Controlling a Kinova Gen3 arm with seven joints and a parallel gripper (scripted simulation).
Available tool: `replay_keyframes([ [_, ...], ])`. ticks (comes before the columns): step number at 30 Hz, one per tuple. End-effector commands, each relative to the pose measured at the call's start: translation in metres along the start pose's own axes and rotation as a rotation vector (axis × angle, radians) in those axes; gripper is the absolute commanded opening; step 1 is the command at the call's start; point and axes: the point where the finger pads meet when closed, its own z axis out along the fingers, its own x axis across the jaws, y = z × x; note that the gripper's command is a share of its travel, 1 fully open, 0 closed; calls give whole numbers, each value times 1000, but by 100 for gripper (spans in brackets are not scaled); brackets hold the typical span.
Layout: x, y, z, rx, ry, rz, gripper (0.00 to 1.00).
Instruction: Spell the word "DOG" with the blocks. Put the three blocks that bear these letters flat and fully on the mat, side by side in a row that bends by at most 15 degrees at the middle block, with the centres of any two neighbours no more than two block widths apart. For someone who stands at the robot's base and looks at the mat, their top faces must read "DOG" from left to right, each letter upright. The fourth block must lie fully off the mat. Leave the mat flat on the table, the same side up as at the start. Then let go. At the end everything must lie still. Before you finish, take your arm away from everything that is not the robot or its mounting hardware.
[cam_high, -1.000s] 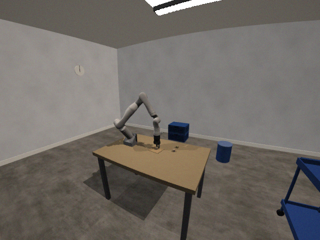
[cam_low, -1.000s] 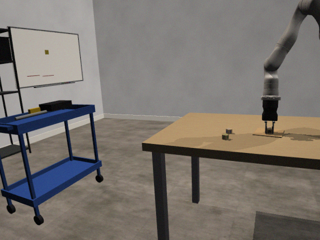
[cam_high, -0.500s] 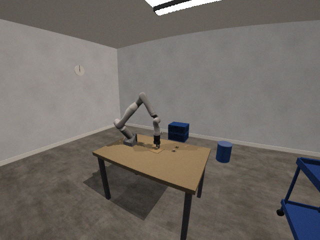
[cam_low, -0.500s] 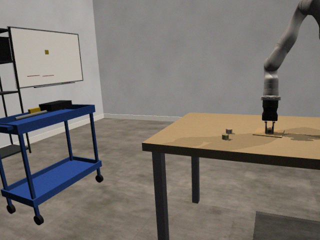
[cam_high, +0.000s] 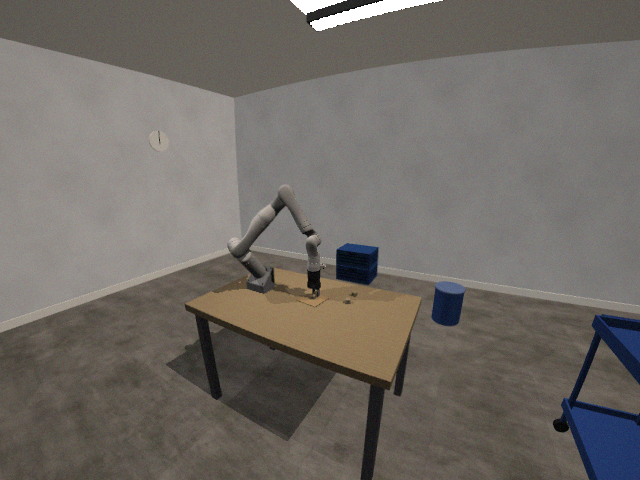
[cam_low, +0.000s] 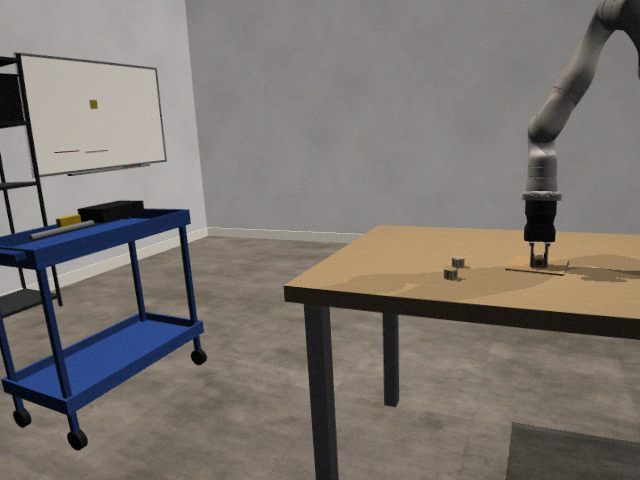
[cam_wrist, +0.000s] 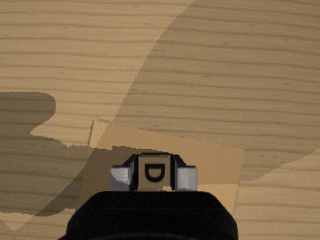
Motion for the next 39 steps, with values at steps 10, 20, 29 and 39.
replay_keyframes([
  [10, 1, 0, -1, 1, 2, 0, 49],
  [20, 1, 0, 0, 1, 2, 0, 49],
  [29, 1, 0, 3, 1, 2, 0, 49],
  [39, 1, 0, 4, 1, 2, 0, 49],
])
